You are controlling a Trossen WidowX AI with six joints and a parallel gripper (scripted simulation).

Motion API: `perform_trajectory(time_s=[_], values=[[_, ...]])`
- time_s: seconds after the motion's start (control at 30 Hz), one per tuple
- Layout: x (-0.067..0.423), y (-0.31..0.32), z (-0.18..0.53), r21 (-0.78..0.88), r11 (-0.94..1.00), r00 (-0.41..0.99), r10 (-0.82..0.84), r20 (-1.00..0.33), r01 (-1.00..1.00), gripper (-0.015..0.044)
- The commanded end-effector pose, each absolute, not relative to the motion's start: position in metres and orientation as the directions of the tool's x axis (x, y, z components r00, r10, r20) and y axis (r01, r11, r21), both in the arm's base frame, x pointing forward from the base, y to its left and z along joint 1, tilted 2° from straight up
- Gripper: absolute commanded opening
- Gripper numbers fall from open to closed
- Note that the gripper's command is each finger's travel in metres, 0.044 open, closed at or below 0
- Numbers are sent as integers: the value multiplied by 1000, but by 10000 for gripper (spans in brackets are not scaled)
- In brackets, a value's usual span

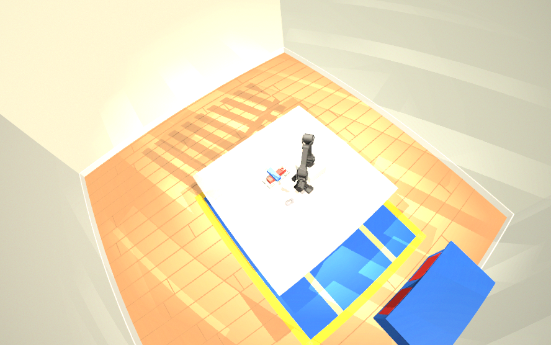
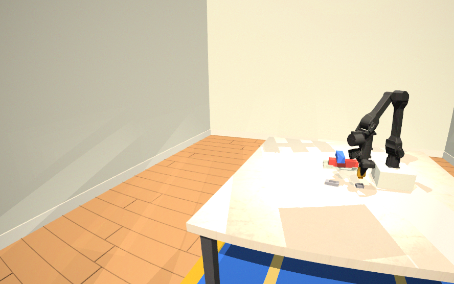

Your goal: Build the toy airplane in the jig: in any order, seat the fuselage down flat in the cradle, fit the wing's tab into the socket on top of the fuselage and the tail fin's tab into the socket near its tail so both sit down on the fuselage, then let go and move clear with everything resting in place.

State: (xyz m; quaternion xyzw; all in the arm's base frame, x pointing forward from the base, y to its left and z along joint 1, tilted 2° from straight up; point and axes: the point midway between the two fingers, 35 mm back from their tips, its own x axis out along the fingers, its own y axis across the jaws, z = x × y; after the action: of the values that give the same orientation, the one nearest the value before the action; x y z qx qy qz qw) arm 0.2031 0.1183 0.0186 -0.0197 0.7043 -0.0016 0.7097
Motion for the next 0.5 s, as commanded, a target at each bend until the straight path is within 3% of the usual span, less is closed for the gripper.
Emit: perform_trajectory(time_s=[0.0,0.47], values=[[205,120,33,-27,999,14,-27,-1000,-20,0],[202,119,77,-25,999,15,-25,-1000,-20,0]])
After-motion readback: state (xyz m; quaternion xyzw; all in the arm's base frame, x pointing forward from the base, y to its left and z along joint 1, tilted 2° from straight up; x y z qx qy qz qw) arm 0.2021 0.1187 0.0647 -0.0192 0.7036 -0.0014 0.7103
